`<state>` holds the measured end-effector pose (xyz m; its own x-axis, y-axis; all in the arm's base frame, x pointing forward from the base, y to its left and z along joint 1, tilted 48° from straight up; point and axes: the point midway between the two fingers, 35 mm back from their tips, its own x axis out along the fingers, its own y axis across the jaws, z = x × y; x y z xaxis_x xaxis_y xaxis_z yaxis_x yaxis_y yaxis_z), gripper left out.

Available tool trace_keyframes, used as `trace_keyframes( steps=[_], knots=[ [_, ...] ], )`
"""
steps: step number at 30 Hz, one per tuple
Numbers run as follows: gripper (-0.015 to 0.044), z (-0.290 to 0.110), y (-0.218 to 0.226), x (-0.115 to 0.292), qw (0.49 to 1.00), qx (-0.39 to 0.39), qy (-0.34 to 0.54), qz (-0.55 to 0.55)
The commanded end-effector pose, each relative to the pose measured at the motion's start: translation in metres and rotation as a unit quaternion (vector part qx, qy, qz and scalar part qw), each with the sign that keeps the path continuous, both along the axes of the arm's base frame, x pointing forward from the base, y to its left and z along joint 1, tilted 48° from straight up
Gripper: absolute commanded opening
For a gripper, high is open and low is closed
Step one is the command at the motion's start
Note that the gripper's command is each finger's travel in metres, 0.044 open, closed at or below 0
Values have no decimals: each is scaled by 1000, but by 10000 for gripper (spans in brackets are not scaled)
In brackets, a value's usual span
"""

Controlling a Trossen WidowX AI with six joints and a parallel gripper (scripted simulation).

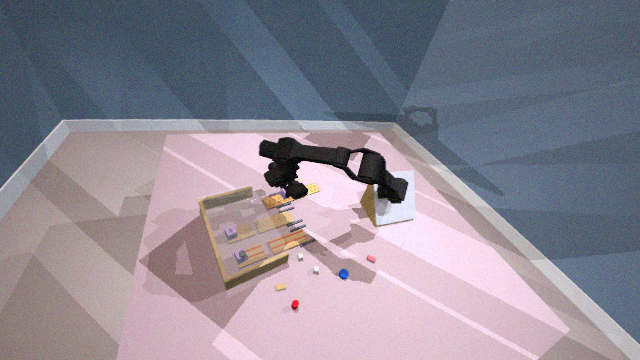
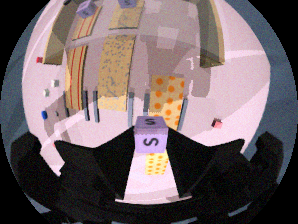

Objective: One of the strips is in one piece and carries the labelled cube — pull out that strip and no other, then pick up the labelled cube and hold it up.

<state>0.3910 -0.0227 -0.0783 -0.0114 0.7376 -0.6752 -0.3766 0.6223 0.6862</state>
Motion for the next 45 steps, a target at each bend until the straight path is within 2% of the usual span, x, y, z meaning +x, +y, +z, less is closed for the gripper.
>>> trace_keyframes(
  steps=[1,25,34,45],
  knots=[
    [0,2,0,-12,1000,-1,1,2],
    [0,12,10,-91,1000,-1,3,2],
    [0,36,-16,-92,1000,-2,3,2],
    [0,37,-17,-92,1000,-2,3,2]
  ],
)
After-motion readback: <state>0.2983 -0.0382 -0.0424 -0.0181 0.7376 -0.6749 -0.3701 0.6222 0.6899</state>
